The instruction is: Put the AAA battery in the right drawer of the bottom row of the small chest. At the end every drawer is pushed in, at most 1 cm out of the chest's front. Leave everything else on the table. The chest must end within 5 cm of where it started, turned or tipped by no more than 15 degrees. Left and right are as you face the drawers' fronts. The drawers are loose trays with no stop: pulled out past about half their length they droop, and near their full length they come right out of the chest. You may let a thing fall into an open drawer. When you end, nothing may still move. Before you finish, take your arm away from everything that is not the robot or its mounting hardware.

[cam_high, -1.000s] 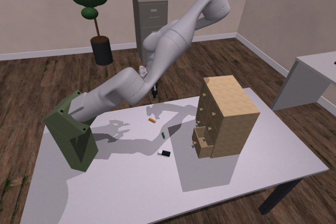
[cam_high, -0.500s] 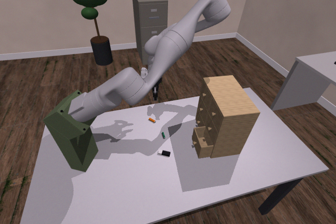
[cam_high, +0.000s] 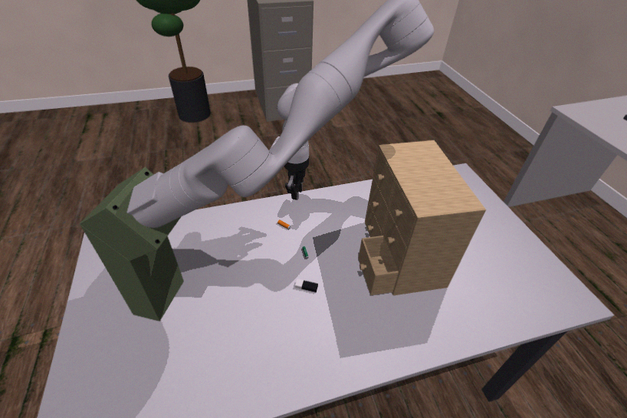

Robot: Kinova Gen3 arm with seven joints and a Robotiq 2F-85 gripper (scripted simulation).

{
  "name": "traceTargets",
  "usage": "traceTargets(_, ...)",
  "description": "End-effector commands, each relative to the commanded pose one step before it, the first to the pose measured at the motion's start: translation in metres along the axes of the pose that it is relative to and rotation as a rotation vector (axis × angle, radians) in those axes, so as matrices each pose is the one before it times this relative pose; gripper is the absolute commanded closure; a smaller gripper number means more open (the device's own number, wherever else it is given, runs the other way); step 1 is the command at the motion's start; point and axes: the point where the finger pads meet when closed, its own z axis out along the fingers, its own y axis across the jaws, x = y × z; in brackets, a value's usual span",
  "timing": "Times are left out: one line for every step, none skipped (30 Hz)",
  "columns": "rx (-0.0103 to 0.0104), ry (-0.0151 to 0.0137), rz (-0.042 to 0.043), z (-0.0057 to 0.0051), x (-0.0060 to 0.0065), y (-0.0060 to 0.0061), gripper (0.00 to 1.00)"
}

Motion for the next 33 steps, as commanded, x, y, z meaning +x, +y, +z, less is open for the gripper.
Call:
traceTargets(0.0202,-0.0032,0.07349,0.01293,-0.00813,-0.01217,0.67)
traceTargets(-0.00004,-0.00039,0.03445,0.0038,-0.0025,-0.00174,0.67)
traceTargets(-0.00003,-0.00032,0.03485,0.00381,-0.00255,-0.00174,0.67)
traceTargets(0.0,0.0,0.0,0.0,0.0,0.0,0.67)
traceTargets(0.0,0.0,0.0,0.0,0.0,0.0,0.67)
traceTargets(-0.00001,-0.00025,0.03517,0.00381,-0.0026,-0.00174,0.67)
traceTargets(0.00001,-0.00017,0.03538,0.0038,-0.00265,-0.00173,0.67)
traceTargets(0.00003,-0.0001,0.03551,0.00377,-0.00269,-0.00171,0.67)
traceTargets(0.00006,-0.00003,0.03554,0.00374,-0.00272,-0.00169,0.67)
traceTargets(0.00009,0.00004,0.03547,0.00369,-0.00275,-0.00166,0.67)
traceTargets(0.00013,0.00011,0.03531,0.00363,-0.00277,-0.00163,0.67)
traceTargets(0.00017,0.00017,0.03506,0.00356,-0.00279,-0.00159,0.67)
traceTargets(0.00021,0.00024,0.03472,0.00349,-0.00279,-0.00155,0.67)
traceTargets(0.00026,0.00029,0.03429,0.0034,-0.00279,-0.0015,0.67)
traceTargets(0.0003,0.00034,0.03376,0.00331,-0.00278,-0.00145,0.67)
traceTargets(0.00035,0.00038,0.03315,0.00321,-0.00276,-0.00139,0.67)
traceTargets(0.00039,0.00042,0.03246,0.0031,-0.00274,-0.00133,0.67)
traceTargets(0.00044,0.00045,0.03169,0.00299,-0.0027,-0.00127,0.67)
traceTargets(0.00047,0.00047,0.03083,0.00287,-0.00266,-0.0012,0.67)
traceTargets(0.00051,0.00049,0.0299,0.00275,-0.00261,-0.00114,0.67)
traceTargets(0.0,0.0,0.0,0.0,0.0,0.0,0.67)
traceTargets(0.0,0.0,0.0,0.0,0.0,0.0,0.67)
traceTargets(0.00054,0.0005,0.0289,0.00262,-0.00255,-0.00107,0.67)
traceTargets(0.00057,0.00051,0.02784,0.00249,-0.00248,-0.001,0.67)
traceTargets(0.00059,0.00051,0.02671,0.00236,-0.0024,-0.00093,0.67)
traceTargets(0.0006,0.0005,0.02552,0.00223,-0.00231,-0.00087,0.67)
traceTargets(0.00061,0.00049,0.02428,0.0021,-0.00222,-0.0008,0.67)
traceTargets(0.00062,0.00047,0.02299,0.00196,-0.00211,-0.00073,0.67)
traceTargets(0.00061,0.00045,0.02167,0.00183,-0.00201,-0.00067,0.67)
traceTargets(0.0006,0.00043,0.02031,0.0017,-0.00189,-0.00061,0.67)
traceTargets(0.00059,0.00041,0.01893,0.00157,-0.00177,-0.00055,0.67)
traceTargets(0.00056,0.00038,0.01752,0.00144,-0.00165,-0.0005,0.67)
traceTargets(0.00054,0.00035,0.01611,0.00131,-0.00153,-0.00044,0.67)
